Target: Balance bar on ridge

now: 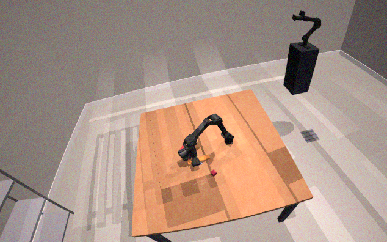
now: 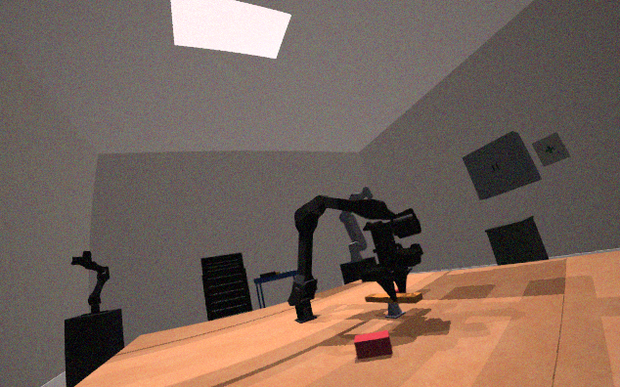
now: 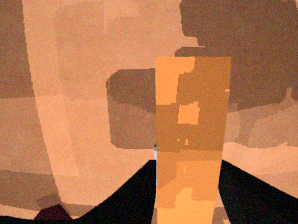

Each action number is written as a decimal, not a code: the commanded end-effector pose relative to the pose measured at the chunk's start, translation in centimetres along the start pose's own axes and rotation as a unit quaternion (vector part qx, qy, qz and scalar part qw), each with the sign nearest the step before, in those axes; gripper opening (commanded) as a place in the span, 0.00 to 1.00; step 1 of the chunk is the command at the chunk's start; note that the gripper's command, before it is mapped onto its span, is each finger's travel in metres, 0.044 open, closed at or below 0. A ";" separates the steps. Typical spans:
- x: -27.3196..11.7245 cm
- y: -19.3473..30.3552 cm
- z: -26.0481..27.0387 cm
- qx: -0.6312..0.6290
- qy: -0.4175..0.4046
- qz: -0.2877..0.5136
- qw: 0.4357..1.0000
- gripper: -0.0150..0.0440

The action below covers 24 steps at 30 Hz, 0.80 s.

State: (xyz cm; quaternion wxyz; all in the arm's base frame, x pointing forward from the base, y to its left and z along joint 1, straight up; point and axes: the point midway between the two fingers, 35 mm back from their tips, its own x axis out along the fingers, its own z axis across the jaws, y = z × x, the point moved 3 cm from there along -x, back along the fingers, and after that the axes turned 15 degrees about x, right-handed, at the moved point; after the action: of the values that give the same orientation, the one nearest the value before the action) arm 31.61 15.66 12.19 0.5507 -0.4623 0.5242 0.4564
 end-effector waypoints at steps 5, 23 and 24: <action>0.0 0.0 0.0 0.000 0.000 0.000 1.000 0.57; 0.0 0.0 0.0 0.000 0.000 0.000 1.000 0.88; 0.0 0.0 0.0 0.000 0.000 0.000 1.000 0.92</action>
State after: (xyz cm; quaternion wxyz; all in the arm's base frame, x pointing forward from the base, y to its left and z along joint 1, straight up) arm 31.61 15.68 12.19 0.5510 -0.4618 0.5240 0.4567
